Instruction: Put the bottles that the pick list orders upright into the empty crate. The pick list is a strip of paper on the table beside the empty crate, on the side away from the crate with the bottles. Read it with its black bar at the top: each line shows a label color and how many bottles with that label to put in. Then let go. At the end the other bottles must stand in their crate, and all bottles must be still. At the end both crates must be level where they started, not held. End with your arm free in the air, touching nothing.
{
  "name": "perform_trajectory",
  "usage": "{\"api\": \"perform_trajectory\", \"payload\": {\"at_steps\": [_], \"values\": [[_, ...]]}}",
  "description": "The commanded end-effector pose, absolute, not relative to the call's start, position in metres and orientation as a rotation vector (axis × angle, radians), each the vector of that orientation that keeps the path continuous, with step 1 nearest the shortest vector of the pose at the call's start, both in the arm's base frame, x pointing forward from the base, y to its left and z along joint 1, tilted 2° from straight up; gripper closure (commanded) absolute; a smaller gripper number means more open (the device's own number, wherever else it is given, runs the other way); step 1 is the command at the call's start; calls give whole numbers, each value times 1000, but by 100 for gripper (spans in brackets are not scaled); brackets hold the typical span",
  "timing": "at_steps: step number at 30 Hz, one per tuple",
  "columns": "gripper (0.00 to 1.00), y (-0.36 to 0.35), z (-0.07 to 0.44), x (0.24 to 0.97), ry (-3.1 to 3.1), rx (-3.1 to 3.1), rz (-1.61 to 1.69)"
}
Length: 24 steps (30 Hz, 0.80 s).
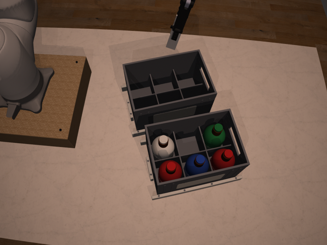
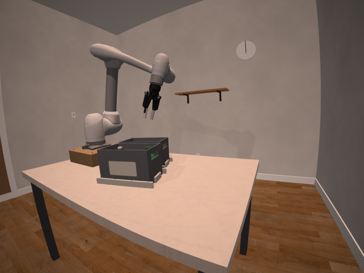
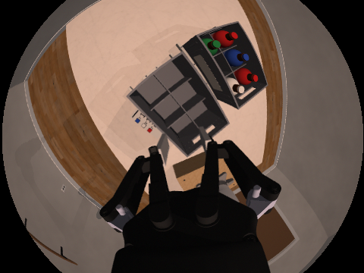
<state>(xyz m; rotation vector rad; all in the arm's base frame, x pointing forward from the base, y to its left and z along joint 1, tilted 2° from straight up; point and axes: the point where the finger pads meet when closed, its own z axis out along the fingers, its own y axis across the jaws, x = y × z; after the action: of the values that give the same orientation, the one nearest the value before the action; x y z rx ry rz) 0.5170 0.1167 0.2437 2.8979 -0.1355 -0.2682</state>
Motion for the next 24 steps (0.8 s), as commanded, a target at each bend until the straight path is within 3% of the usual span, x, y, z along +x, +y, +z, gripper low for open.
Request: {"api": "perform_trajectory", "payload": {"at_steps": [1, 24], "values": [[62, 131, 245, 521, -152, 2900, -254], [62, 235, 256, 534, -363, 2958, -97]]}}
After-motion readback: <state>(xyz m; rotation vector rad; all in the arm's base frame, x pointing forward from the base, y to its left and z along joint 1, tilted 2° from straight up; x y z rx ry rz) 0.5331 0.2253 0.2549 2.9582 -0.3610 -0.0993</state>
